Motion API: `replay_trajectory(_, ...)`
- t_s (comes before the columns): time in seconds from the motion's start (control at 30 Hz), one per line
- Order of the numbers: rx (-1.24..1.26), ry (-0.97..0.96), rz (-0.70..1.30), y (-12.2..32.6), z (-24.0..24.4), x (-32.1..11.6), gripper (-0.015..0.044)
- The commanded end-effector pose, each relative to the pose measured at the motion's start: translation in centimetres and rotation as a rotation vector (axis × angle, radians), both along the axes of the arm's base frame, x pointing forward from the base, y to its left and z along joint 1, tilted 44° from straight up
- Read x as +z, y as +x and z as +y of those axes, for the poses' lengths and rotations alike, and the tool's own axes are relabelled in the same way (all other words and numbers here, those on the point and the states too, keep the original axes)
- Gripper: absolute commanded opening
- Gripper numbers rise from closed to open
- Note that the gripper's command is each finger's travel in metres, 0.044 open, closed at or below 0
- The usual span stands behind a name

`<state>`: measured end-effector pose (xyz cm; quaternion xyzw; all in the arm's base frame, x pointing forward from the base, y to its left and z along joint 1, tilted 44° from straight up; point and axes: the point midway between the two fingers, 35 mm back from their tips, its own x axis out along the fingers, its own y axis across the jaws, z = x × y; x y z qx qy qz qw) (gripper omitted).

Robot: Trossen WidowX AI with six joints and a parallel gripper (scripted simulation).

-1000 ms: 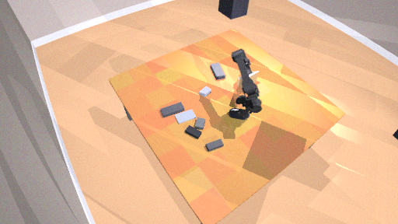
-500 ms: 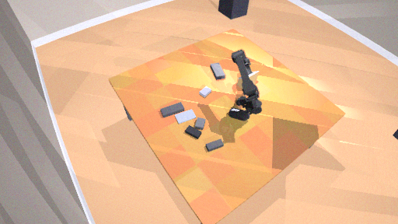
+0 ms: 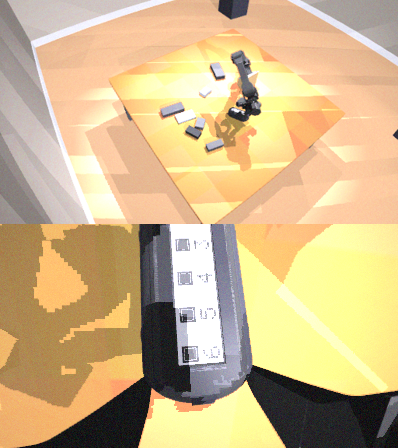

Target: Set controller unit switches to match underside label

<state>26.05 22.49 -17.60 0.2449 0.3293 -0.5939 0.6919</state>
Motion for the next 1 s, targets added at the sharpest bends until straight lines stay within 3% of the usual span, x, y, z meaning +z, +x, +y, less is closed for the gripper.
replay_trajectory(0.0, -0.004, -0.02, 0.009, 0.0, -1.0, -0.5, 0.0335)
replay_trajectory(0.97, -0.004, -0.02, 0.008, 0.1, -2.5, -2.1, 0.0335)
